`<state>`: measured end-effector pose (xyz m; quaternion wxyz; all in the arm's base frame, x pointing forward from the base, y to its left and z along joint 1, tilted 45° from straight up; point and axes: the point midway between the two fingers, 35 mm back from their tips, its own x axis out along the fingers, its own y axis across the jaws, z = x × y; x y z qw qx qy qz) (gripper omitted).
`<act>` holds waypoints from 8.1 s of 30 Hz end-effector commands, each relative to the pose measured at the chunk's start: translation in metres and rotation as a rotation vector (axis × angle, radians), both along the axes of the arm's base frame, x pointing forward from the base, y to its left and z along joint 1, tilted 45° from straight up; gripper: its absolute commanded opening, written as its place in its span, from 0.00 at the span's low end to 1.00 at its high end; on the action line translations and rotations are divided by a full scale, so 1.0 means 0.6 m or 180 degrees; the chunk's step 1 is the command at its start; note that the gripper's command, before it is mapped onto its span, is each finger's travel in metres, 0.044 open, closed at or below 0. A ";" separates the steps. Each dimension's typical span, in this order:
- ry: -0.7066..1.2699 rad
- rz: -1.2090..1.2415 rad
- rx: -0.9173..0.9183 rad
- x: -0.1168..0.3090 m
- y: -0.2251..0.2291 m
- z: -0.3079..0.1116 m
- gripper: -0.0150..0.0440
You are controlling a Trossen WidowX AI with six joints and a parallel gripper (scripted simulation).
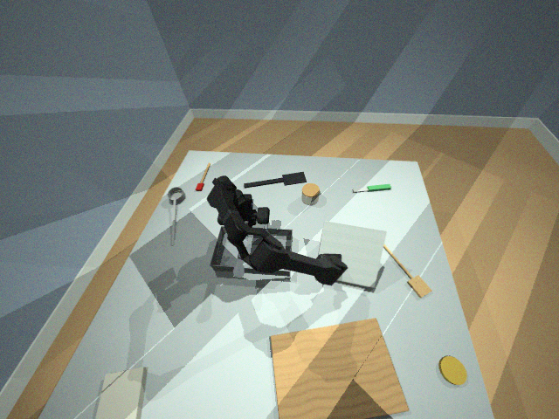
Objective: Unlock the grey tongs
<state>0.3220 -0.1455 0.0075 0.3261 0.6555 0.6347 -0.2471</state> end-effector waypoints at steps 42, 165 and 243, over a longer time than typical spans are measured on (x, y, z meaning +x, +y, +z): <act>-0.1823 0.1553 -0.0270 -0.004 0.197 0.294 0.00; -0.5090 0.5081 -0.0576 -0.482 0.516 0.570 0.00; -0.6709 0.2287 -0.1335 -0.509 0.438 0.600 0.00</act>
